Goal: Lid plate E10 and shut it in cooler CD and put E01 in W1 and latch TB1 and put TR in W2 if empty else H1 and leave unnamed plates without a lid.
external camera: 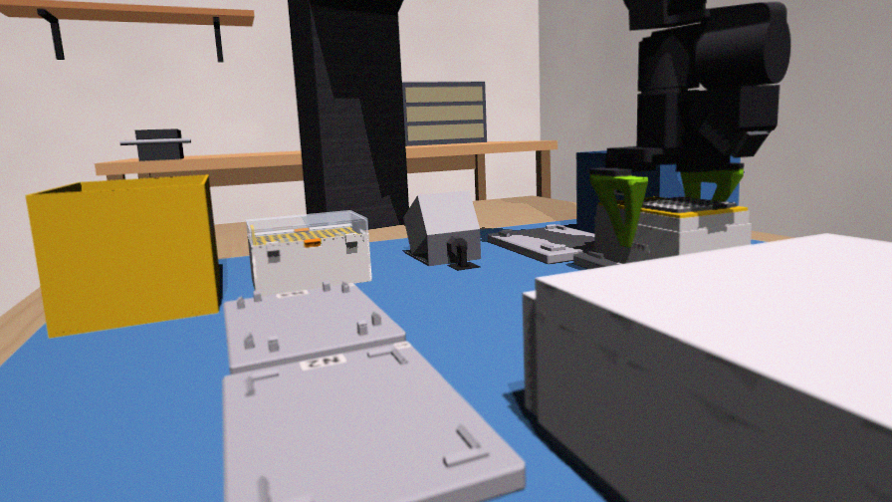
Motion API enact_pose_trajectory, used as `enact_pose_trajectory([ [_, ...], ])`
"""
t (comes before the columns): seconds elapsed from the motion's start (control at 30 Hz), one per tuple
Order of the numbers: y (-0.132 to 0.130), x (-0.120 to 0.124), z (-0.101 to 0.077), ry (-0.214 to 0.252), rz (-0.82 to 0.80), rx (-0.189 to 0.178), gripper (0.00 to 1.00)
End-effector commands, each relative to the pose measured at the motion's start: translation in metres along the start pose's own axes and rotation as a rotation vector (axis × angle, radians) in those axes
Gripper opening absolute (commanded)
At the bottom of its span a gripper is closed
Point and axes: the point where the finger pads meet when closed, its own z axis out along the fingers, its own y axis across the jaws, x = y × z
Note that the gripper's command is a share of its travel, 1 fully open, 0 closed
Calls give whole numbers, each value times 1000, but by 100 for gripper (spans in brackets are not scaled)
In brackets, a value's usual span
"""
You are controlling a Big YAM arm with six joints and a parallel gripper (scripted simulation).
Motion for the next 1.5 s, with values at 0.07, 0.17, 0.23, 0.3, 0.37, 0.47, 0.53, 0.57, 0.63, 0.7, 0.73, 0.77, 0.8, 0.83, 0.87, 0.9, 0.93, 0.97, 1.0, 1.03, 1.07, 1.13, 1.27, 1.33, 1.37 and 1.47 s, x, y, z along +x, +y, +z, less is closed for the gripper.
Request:
enact_pose_trajectory([
  [0.07,4,-21,-10,-47,-3,-15,100],
  [0.17,4,-21,-10,-47,-3,-15,100],
  [0.23,4,-21,-10,-47,-3,-15,100],
  [0.3,4,-21,-10,-47,-3,-15,100],
  [0.37,4,-21,-10,-47,-3,-15,100],
  [0.47,4,-21,-10,-47,-3,-15,100],
  [0.53,4,-21,-10,-47,-3,-15,100],
  [0.57,4,-21,-10,-47,-3,-15,100],
  [0.63,4,-21,-10,-47,-3,-15,100],
  [0.7,4,-21,-10,-47,-3,-15,100],
  [0.73,4,-21,-10,-47,-3,-15,100],
  [0.77,4,-21,-10,-47,-3,-15,100],
  [0.8,4,-21,-10,-47,-3,-15,100],
  [0.83,4,-21,-10,-47,-3,-15,100],
  [0.87,4,-21,-10,-47,-3,-15,100],
  [0.9,4,-21,-10,-47,-3,-15,100],
  [0.93,4,-21,-10,-47,-3,-15,100],
  [0.97,4,-21,-10,-47,-3,-15,100],
  [1.0,4,-21,-10,-47,-3,-15,100],
  [1.03,4,-21,-10,-47,-3,-15,100],
  [1.07,4,-21,-10,-47,-3,-15,100],
  [1.13,4,-21,-10,-47,-3,-15,100],
  [1.27,4,-21,-10,-47,-3,-15,100],
  [1.33,4,-21,-10,-47,-3,-15,100],
  [1.37,4,-21,-10,-47,-3,-15,100],
  [1.47,4,-21,-10,-47,-3,-15,0],
])
